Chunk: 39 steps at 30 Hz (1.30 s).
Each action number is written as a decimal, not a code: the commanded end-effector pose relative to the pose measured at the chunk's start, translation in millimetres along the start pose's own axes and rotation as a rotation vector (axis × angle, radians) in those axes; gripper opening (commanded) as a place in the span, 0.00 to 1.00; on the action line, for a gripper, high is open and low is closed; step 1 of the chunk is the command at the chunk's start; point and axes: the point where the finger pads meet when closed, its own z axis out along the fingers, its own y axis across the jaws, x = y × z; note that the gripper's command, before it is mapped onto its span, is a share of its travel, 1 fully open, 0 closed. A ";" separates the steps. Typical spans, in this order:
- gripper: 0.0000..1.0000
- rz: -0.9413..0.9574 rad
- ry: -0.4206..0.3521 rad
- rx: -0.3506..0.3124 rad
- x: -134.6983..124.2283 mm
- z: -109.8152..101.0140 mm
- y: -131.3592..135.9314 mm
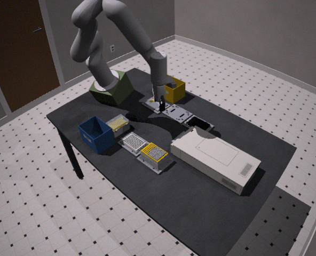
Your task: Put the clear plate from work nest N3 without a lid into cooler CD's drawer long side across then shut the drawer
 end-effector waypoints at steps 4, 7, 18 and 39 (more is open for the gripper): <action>1.00 0.237 0.008 -0.036 -13.2 -20.3 -25.7; 1.00 0.337 0.010 -0.036 -19.1 -28.2 -36.9; 1.00 0.704 0.016 -0.034 -40.3 -56.8 -77.6; 1.00 1.071 0.023 -0.031 -40.3 -56.8 -77.7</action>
